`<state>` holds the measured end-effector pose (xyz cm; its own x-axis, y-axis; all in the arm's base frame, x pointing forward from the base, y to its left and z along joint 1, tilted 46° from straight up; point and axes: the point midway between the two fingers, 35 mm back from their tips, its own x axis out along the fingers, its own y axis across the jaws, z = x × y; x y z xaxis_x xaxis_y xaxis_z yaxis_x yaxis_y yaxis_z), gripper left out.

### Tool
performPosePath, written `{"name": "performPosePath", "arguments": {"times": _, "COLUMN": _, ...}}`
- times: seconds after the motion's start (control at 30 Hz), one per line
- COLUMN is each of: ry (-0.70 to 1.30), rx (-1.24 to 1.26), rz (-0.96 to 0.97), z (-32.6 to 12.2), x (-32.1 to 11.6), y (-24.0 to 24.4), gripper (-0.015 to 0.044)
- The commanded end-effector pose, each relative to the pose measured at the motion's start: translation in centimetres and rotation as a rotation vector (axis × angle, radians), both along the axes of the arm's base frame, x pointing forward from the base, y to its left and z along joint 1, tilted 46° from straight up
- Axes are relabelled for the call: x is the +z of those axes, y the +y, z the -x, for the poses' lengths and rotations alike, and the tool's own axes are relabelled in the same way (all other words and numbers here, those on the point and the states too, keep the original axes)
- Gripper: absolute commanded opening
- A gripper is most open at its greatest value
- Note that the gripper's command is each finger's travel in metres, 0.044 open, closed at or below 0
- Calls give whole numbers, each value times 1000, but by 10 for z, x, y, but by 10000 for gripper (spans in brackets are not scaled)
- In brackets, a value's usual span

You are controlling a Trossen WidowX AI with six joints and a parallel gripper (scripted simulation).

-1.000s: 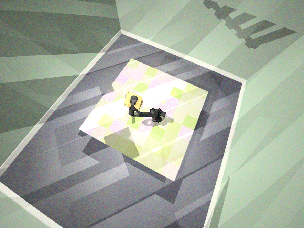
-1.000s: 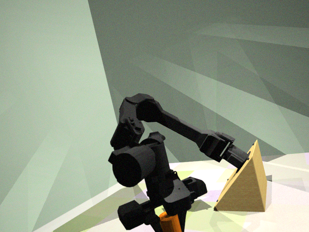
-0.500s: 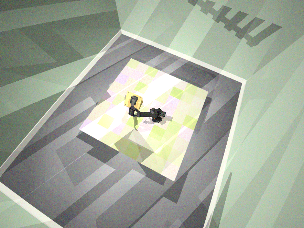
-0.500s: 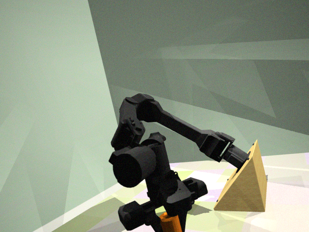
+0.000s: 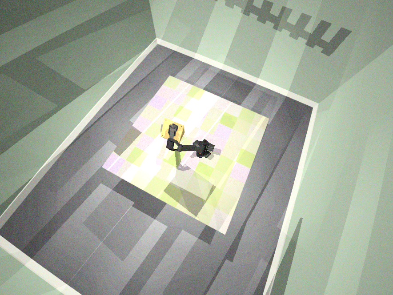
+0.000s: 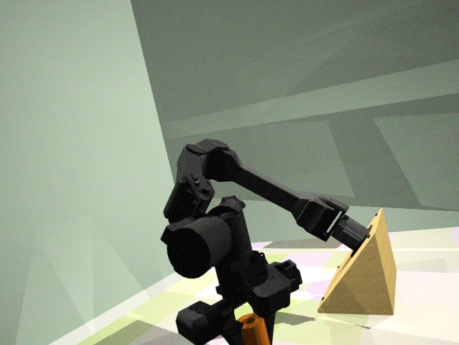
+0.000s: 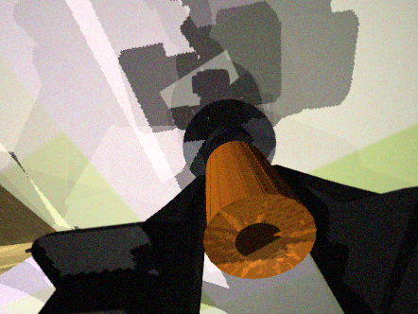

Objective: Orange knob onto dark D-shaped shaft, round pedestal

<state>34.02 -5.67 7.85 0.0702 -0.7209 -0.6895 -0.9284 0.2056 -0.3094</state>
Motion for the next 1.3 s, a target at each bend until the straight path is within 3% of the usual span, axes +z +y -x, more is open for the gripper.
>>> {"name": "performPosePath", "arguments": {"times": 0.0, "ry": 18, "rx": 27, "rz": 2, "z": -2, "x": 0, "y": 1, "gripper": 0}}
{"name": "performPosePath", "arguments": {"times": 0.57, "ry": 18, "rx": 27, "rz": 2, "z": 2, "x": 1, "y": 2, "gripper": 0}}
{"name": "performPosePath", "arguments": {"times": 0.83, "ry": 169, "rx": 172, "rz": 17, "z": 1, "x": 2, "y": 3, "gripper": 0}}
{"name": "performPosePath", "arguments": {"times": 1.27, "ry": 169, "rx": 172, "rz": 17, "z": 0, "x": 0, "y": 0, "gripper": 0}}
